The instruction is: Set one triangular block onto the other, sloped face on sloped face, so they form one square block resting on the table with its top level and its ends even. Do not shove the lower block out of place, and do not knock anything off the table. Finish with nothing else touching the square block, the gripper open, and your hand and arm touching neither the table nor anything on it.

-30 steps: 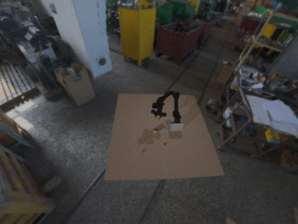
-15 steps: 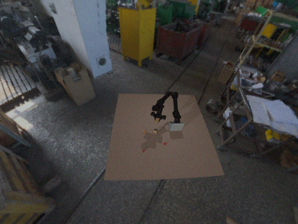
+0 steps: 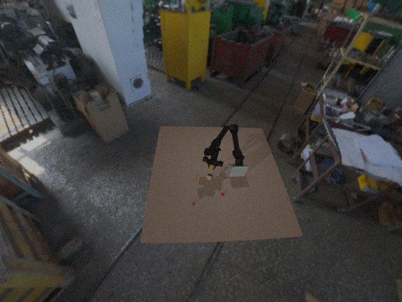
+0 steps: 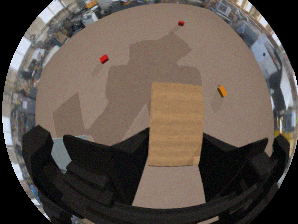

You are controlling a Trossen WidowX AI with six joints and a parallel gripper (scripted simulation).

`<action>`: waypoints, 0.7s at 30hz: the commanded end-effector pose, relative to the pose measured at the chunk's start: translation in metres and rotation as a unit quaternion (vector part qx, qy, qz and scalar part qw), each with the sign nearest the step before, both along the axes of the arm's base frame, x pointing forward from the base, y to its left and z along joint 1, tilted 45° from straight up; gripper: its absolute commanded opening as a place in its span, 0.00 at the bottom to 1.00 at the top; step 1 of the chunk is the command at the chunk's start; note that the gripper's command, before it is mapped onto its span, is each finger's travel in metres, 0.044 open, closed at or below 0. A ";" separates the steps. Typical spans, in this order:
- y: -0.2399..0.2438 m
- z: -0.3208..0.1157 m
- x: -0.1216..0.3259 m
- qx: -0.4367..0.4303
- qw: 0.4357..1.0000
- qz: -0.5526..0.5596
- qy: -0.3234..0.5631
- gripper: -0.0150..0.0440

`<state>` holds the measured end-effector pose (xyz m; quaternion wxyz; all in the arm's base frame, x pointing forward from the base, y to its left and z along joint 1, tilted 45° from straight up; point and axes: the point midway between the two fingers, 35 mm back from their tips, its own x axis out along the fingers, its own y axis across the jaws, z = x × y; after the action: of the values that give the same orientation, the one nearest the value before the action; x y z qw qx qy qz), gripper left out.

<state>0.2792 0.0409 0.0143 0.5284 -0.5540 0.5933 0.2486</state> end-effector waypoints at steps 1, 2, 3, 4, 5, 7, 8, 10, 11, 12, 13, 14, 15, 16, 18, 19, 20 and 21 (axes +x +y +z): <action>-0.002 -0.006 -0.001 -0.003 1.000 0.002 0.002 0.25; -0.003 -0.008 -0.001 -0.003 1.000 0.002 0.002 0.25; -0.005 -0.012 0.000 -0.003 1.000 0.002 0.002 0.25; -0.007 -0.016 0.001 -0.003 1.000 0.002 0.002 0.25; -0.008 -0.020 0.001 -0.003 1.000 0.002 0.002 0.25; -0.012 -0.028 0.002 -0.003 1.000 0.002 0.002 0.25; -0.013 -0.030 0.002 -0.003 1.000 0.002 0.002 0.25; -0.013 -0.031 0.001 -0.003 1.000 0.002 0.002 0.25; -0.013 -0.031 0.001 -0.003 1.000 0.002 0.002 0.25; -0.013 -0.031 0.001 -0.003 1.000 0.002 0.002 0.25; -0.013 -0.031 0.001 -0.003 1.000 0.002 0.002 0.25; -0.012 -0.030 0.001 -0.003 1.000 0.003 0.000 0.25; -0.012 -0.030 0.001 -0.003 1.000 0.004 -0.001 0.25; -0.012 -0.030 0.001 -0.003 1.000 0.004 -0.001 0.25; -0.013 -0.030 0.001 -0.003 1.000 0.005 -0.001 0.25; -0.013 -0.030 0.001 -0.003 1.000 0.005 0.000 0.25; -0.013 -0.030 0.001 -0.003 1.000 0.005 0.000 0.25; -0.013 -0.029 0.001 -0.003 1.000 0.005 -0.001 0.25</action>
<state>0.2804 0.0287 -0.0154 0.5273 -0.5563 0.5919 0.2494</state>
